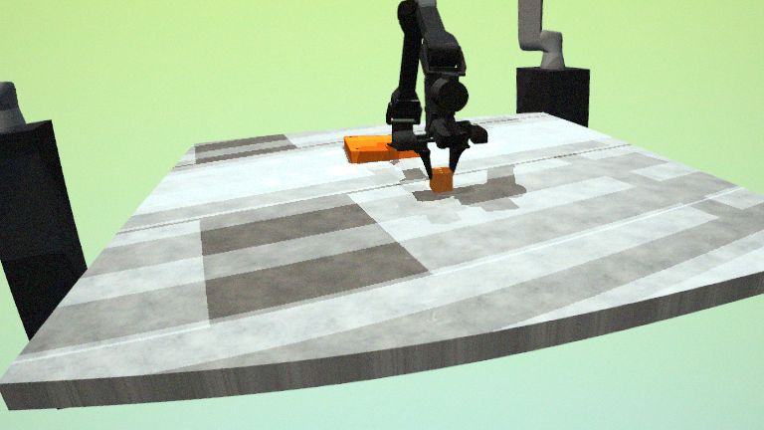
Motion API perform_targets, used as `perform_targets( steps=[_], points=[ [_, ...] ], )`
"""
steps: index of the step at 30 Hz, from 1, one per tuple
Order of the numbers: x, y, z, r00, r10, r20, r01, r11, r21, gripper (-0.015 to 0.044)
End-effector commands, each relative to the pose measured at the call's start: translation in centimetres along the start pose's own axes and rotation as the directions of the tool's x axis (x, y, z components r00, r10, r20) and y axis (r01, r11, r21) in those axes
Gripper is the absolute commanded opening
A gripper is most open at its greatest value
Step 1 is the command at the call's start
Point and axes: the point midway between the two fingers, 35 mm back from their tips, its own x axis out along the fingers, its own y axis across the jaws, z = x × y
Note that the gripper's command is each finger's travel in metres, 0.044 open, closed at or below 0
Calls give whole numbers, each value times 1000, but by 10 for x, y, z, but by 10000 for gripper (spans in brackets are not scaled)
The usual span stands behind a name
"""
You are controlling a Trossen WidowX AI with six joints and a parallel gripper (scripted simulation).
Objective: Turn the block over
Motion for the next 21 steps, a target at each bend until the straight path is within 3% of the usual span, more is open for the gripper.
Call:
perform_targets(
  steps=[1,8,21],
  points=[
    [-22,0,4,1000,-2,30,2,1000,-2,0],
    [-22,0,4,999,-2,40,3,1000,-2,0],
    [-15,0,7,972,-5,233,6,1000,-1,0]
  ],
)
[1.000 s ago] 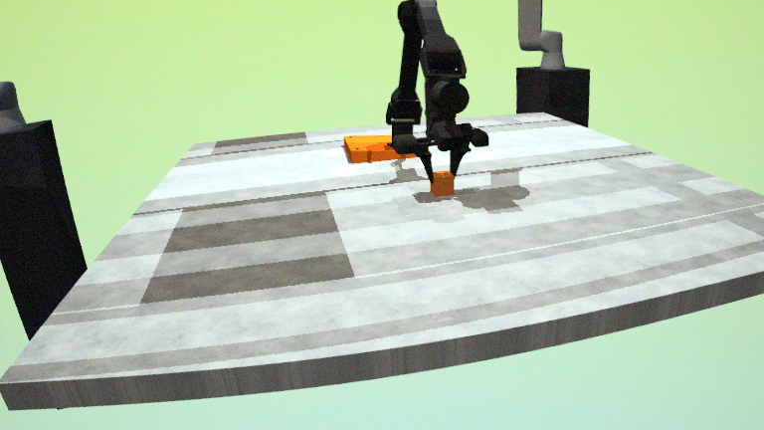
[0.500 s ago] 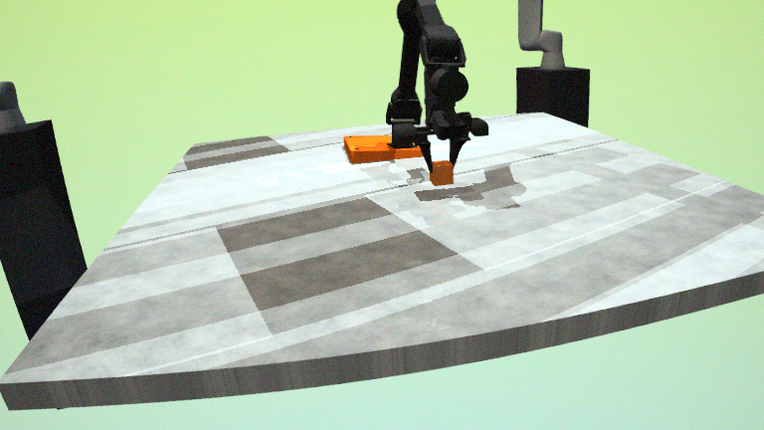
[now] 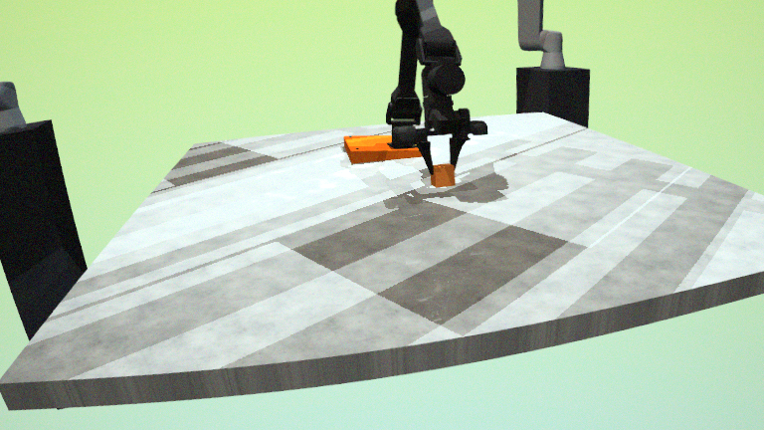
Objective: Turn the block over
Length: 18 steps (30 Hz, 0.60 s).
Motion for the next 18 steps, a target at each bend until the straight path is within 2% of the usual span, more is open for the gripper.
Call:
perform_targets(
  steps=[1,18],
  points=[
    [-3,0,1,997,-3,77,3,1000,3,0],
    [-2,0,-5,944,-2,329,1,1000,4,0]
  ],
)
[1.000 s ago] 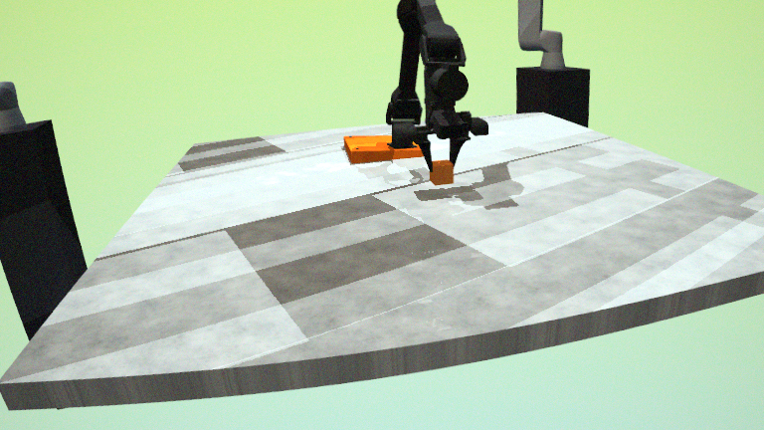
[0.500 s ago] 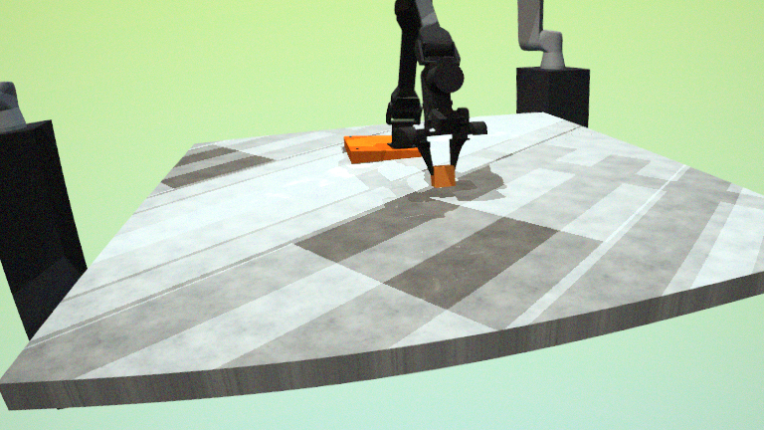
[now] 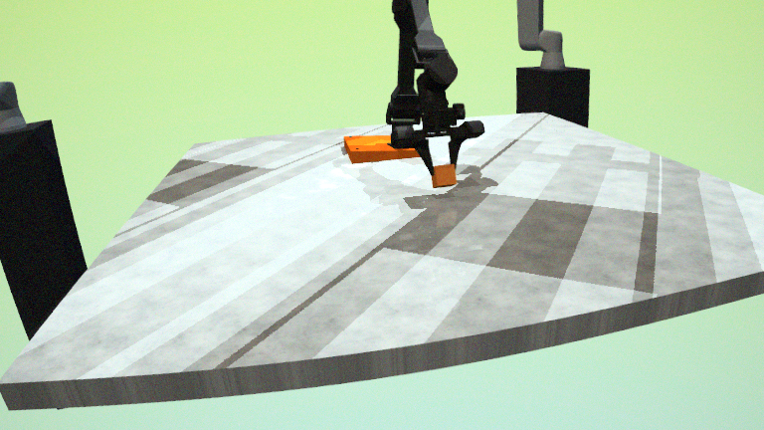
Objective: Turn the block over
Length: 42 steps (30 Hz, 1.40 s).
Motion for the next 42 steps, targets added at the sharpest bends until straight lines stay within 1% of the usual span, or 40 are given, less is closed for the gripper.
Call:
perform_targets(
  steps=[1,11,19,27,35,42],
  points=[
    [-5,0,0,997,-2,79,1,1000,4,0],
    [-3,0,0,994,-2,112,1,1000,4,0],
    [16,-1,2,972,-5,233,5,1000,2,0],
    [27,-1,-1,935,-7,353,6,1000,2,0],
    [30,-1,-6,884,-6,467,5,1000,3,0],
    [25,0,-14,828,-4,561,2,1000,4,0]
  ],
)
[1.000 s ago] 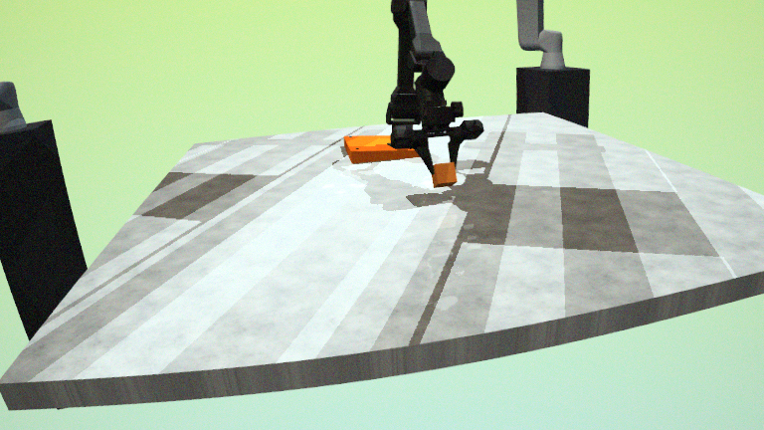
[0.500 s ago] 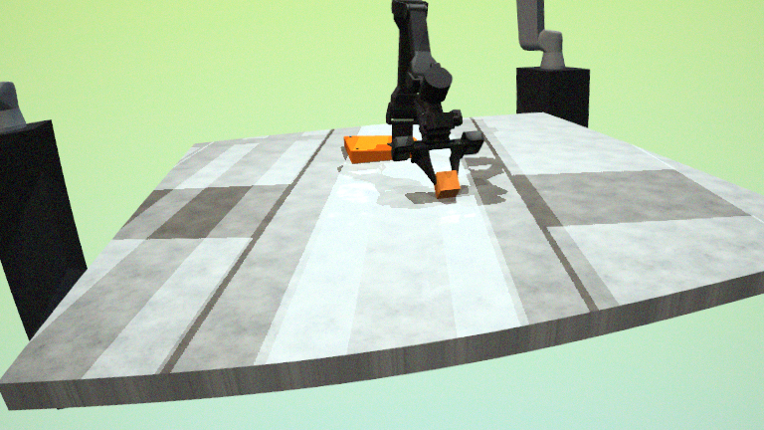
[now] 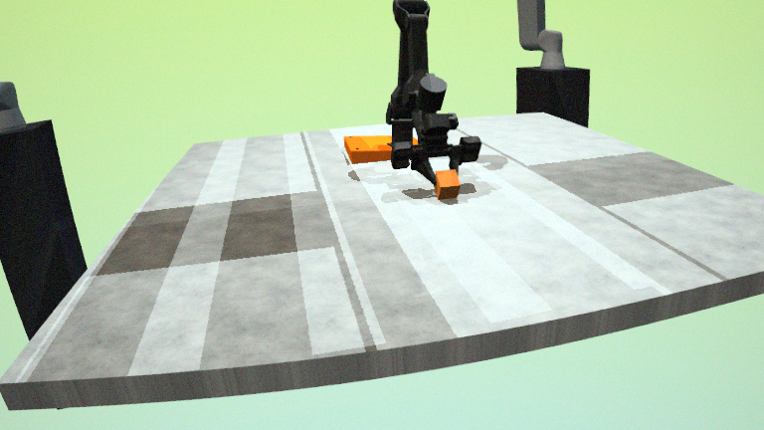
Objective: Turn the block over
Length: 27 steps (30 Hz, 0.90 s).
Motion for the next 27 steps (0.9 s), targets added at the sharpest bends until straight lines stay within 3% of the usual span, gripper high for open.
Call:
perform_targets(
  steps=[1,22,27],
  points=[
    [-6,0,-5,998,-2,57,2,1000,7,0],
    [-9,0,-3,996,-2,92,2,1000,7,0],
    [-9,0,-3,996,-2,92,2,1000,7,131]
  ],
)
